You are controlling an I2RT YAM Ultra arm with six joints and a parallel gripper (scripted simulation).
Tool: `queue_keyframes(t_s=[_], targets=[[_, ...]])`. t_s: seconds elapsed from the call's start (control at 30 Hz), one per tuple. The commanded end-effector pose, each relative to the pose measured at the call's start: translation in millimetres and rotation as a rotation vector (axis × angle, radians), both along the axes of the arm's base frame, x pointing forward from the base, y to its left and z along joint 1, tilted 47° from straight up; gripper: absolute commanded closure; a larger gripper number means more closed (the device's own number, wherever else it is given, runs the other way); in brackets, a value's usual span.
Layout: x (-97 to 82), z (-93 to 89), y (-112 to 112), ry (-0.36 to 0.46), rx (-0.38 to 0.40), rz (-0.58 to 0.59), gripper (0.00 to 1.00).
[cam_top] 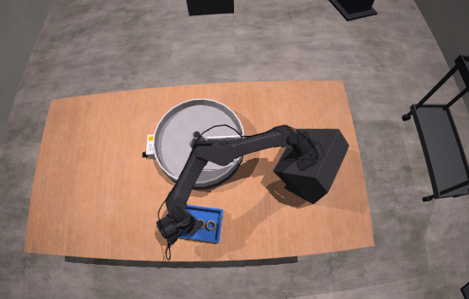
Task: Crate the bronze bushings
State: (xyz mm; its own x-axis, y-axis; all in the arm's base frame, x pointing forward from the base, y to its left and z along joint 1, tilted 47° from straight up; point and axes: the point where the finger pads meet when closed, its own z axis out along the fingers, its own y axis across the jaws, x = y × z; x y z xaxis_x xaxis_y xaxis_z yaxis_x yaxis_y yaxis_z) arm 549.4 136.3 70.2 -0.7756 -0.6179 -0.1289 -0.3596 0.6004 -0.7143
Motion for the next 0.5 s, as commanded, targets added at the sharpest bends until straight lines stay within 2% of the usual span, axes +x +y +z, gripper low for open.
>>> queue_keyframes(t_s=[0.0,0.13,0.47], targets=[[1.5,23.3,18.5,-0.035,0.025,0.034,1.0],[2.0,15.0,17.5,-0.021,0.017,0.034,1.0],[4.2,17.5,16.3,-0.025,0.021,0.035,1.0]])
